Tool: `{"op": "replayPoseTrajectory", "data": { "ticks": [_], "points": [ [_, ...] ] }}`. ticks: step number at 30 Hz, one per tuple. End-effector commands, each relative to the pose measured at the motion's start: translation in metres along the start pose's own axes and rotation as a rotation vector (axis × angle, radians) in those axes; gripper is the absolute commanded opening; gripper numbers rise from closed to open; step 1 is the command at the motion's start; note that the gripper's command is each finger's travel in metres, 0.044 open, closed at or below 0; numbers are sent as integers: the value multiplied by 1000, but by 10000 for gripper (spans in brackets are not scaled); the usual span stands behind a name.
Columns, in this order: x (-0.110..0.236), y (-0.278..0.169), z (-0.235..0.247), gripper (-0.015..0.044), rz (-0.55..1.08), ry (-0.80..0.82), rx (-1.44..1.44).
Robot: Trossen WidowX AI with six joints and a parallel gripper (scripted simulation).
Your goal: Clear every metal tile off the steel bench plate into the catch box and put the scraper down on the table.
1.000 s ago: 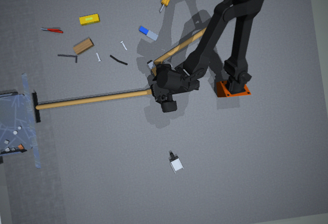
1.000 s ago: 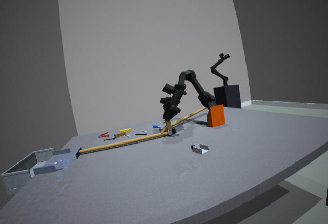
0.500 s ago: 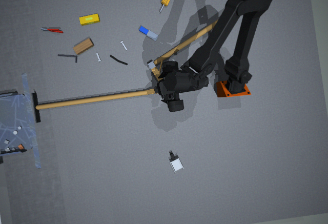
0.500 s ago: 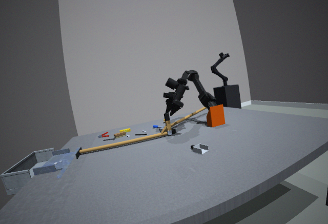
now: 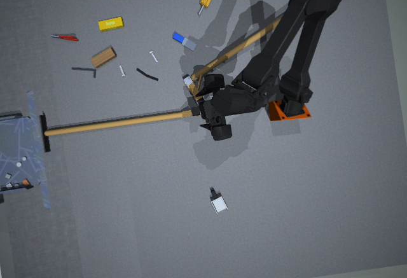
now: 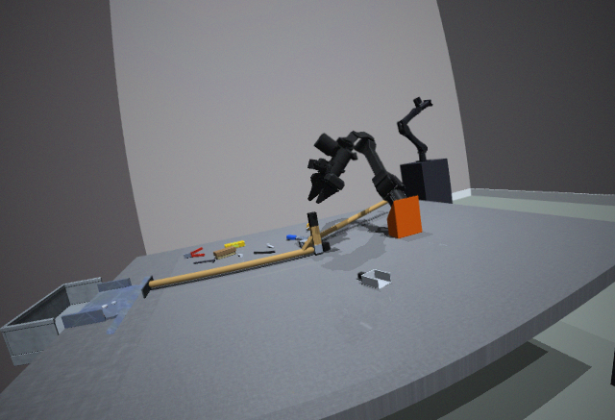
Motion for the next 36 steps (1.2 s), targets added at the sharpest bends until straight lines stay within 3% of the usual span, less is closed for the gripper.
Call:
{"op": "replayPoseTrajectory", "data": {
  "ticks": [1,36],
  "points": [
    [13,10,-1,440,-57,-17,9],
    [145,57,-12,440,-506,-91,19]
  ]
}}
Point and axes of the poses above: the point midway between the two fingers, 35 mm back from their tips, its own x axis back along the fingers, its own z axis across the jaws, y = z × x, the point moved 9 cm from there along x, back along the fingers, and after that the axes turned 13 degrees about x, right-handed, at the moved point
